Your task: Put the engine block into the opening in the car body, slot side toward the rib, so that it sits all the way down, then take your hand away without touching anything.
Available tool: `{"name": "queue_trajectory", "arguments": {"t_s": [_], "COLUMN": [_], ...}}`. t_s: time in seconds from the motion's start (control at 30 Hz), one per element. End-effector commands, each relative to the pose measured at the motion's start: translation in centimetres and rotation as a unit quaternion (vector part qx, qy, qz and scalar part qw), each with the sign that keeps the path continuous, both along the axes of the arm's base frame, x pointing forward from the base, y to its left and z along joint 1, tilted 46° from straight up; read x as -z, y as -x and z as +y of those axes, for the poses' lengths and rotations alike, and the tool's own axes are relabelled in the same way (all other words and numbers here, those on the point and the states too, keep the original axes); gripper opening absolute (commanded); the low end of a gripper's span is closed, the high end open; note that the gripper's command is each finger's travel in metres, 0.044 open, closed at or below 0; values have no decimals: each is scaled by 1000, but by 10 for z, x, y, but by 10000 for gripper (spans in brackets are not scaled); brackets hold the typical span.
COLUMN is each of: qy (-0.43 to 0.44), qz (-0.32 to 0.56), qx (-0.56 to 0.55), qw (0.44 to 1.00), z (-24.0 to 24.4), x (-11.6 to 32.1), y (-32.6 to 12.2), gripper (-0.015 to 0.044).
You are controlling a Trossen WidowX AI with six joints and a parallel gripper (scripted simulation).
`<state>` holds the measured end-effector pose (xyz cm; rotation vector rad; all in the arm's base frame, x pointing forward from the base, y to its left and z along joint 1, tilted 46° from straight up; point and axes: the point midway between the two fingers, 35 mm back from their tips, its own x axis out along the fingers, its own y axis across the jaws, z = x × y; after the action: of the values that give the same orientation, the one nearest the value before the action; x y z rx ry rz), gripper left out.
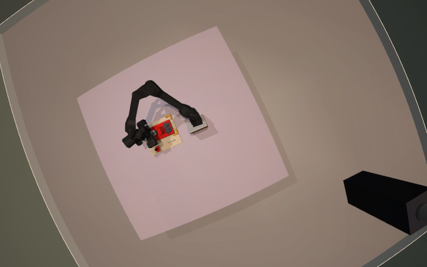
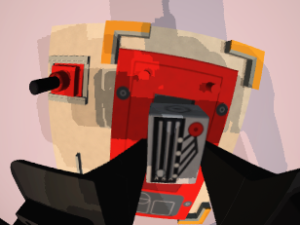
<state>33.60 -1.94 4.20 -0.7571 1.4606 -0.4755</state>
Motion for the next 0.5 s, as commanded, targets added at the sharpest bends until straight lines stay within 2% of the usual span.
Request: {"name": "queue_trajectory", "arguments": {"t_s": [0.0, 0.47], "qy": [-1, -9], "qz": [-21, -86], "qx": [22, 86], "qw": [1000, 993], "z": [0, -2], "x": [0, 1], "y": [0, 0], "gripper": [159, 159]}}
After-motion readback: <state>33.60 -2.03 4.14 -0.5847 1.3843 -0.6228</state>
